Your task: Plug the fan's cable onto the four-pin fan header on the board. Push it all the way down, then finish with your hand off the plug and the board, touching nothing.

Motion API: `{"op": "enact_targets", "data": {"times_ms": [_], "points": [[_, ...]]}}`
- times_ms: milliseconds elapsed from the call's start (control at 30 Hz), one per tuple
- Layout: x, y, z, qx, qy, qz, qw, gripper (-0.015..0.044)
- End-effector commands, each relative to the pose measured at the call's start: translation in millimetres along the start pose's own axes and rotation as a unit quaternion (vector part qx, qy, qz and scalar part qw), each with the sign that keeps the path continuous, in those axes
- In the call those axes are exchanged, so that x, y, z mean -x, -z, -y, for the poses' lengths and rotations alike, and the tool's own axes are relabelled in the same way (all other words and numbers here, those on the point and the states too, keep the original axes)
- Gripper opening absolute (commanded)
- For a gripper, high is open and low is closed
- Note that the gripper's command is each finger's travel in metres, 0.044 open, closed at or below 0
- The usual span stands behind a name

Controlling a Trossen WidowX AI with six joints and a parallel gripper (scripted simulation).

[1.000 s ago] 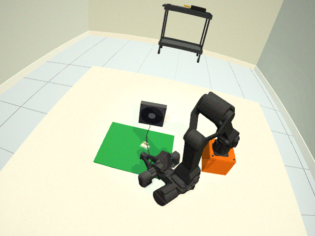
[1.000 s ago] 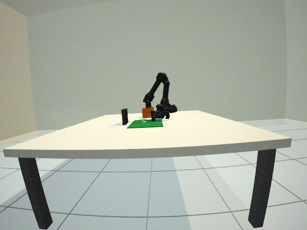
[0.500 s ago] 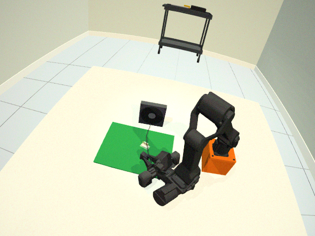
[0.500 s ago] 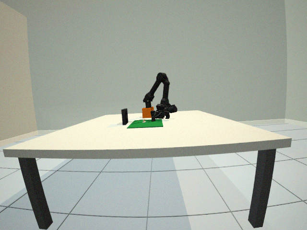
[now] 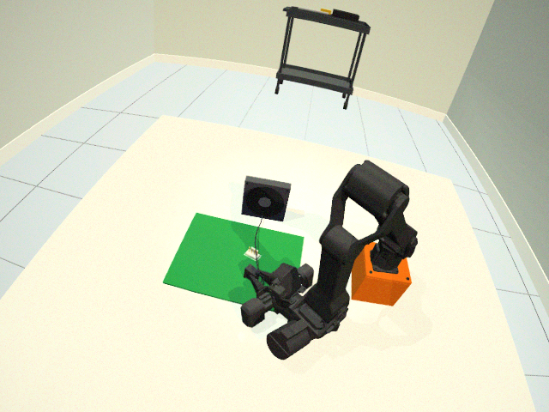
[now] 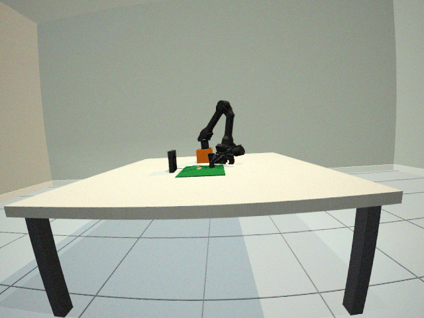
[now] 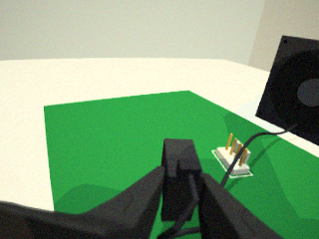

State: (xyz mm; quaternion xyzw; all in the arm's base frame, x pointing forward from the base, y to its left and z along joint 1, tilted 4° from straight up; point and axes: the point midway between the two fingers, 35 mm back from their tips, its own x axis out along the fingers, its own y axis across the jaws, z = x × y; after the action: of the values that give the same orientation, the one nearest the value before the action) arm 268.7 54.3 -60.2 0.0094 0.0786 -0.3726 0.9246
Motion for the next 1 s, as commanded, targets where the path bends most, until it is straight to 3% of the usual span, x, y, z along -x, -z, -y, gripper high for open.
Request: {"op": "enact_targets", "data": {"times_ms": [0,467,633,967], "points": [[0.0,0.0,0.3,0.001,0.0,0.0,1.0,0.0],[0.0,0.0,0.3,0.001,0.0,0.0,1.0,0.0],[0.0,0.0,0.0,0.0,0.0,0.0,1.0,0.0131],[0.0,0.0,0.0,0.0,0.0,0.0,1.0,0.014]]}}
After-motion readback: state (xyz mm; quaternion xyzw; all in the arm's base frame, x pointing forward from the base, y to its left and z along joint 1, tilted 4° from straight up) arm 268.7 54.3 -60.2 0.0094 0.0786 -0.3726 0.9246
